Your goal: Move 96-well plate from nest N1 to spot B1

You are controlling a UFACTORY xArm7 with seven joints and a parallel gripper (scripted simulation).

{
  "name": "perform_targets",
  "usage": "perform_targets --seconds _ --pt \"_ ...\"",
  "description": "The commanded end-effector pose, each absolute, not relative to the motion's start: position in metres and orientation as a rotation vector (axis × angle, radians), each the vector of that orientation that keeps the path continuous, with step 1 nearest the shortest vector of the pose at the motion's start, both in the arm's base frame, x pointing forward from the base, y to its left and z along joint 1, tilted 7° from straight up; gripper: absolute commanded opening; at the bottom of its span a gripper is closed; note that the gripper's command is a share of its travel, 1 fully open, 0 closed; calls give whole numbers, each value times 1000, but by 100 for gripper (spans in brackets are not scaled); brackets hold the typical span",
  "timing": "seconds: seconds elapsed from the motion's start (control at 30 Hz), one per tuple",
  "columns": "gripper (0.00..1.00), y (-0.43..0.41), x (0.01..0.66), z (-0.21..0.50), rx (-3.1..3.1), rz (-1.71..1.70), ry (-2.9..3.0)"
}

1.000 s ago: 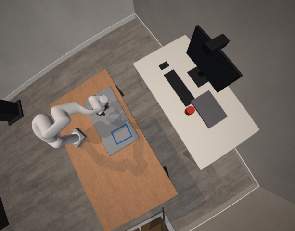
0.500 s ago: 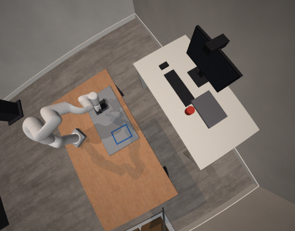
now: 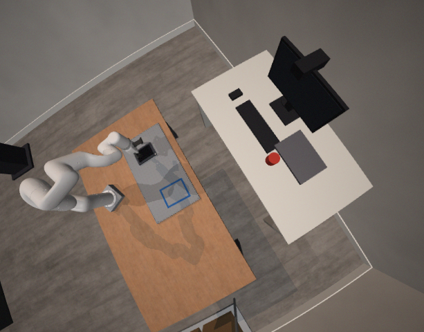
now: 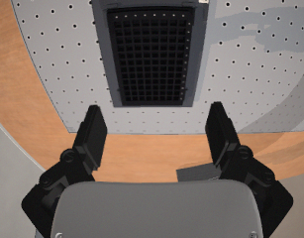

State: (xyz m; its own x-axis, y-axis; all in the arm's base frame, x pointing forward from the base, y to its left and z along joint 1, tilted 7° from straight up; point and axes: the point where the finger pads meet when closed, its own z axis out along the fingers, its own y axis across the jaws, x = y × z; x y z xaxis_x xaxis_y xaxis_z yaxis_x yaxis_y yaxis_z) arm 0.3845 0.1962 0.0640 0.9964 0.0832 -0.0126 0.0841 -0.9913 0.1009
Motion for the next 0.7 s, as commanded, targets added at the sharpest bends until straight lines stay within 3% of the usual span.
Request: perform_targets --seconds 0.0,0.67 --pt "100 202 386 66 3033 76 101" --pt "100 200 387 51 3033 76 101"
